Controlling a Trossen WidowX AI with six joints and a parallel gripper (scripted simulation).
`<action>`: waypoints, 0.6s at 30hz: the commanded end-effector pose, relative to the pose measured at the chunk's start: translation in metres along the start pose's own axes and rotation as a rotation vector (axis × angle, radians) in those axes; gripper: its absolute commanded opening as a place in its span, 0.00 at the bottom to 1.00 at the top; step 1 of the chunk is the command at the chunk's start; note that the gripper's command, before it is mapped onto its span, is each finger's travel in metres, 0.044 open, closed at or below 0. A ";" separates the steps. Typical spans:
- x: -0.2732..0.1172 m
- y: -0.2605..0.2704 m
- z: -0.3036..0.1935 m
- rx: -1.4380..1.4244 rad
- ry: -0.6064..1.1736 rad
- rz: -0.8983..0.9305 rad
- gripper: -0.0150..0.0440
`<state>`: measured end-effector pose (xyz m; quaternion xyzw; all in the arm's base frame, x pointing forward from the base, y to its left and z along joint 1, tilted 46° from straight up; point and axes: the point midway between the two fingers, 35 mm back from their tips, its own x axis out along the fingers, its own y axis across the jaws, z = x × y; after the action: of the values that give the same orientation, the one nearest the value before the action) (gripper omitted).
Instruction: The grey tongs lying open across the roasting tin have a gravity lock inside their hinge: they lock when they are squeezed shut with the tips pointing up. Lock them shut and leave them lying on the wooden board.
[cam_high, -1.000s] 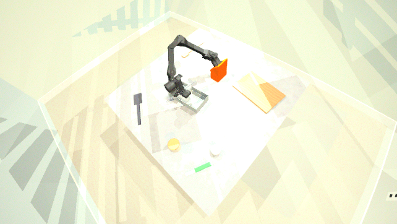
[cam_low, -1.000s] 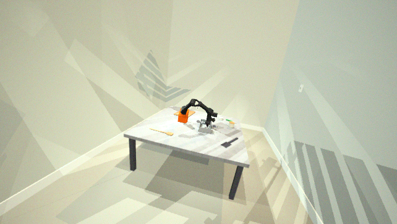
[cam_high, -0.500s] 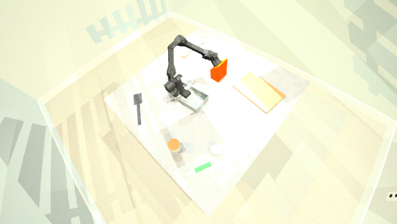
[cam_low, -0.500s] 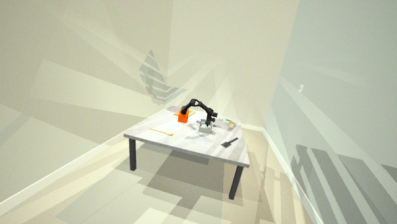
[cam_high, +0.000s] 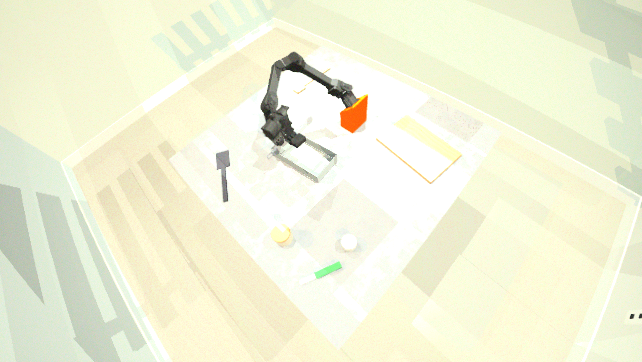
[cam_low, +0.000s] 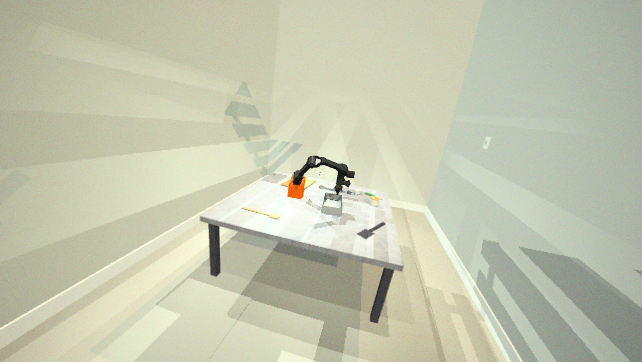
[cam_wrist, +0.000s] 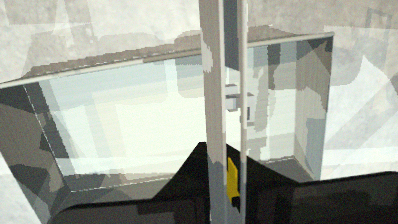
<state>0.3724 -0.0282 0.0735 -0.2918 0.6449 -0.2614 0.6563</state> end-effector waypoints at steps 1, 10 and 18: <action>-0.036 -0.002 -0.004 0.006 -0.010 0.000 0.00; -0.036 -0.002 -0.004 0.006 -0.010 0.000 0.00; -0.037 0.030 0.001 0.086 -0.013 0.014 0.00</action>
<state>0.3699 0.0010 0.0899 -0.2741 0.6363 -0.2771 0.6657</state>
